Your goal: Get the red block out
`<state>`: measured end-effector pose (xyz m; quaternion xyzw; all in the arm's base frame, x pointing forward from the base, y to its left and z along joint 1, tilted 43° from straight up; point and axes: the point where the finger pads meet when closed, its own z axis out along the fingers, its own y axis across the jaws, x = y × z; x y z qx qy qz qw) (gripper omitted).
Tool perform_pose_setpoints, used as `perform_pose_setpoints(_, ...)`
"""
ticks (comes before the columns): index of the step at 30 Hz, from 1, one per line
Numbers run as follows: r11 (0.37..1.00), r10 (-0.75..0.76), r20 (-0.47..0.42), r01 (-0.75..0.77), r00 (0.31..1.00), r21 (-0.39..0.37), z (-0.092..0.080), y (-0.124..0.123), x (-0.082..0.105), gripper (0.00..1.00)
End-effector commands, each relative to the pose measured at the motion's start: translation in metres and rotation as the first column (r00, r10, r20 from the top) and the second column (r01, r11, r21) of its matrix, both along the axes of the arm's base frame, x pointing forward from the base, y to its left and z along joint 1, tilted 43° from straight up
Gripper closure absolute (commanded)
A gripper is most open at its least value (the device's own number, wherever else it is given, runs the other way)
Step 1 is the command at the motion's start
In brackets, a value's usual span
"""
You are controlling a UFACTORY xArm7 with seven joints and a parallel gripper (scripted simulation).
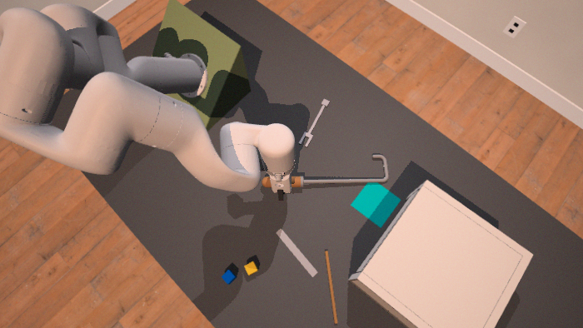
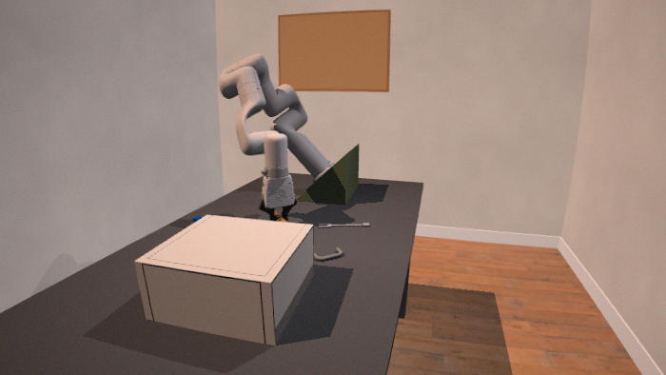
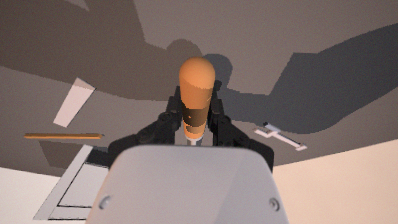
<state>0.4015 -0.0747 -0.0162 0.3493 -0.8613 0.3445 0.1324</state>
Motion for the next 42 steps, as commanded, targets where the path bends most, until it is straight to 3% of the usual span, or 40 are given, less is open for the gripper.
perform_pose_setpoints(1, 0.995, -0.101, 0.113, 0.101, 0.988, 0.006, 0.002, 0.000, -0.004, 1.00)
perform_pose_setpoints(8, 0.970, -0.243, 0.245, 0.242, 0.938, 0.035, 0.003, -0.002, -0.012, 1.00)
perform_pose_setpoints(22, 0.909, -0.409, 0.399, 0.405, 0.821, 0.098, 0.005, -0.004, -0.021, 1.00)
perform_pose_setpoints(42, 0.876, -0.469, 0.454, 0.464, 0.758, 0.131, 0.006, -0.005, -0.025, 1.00)
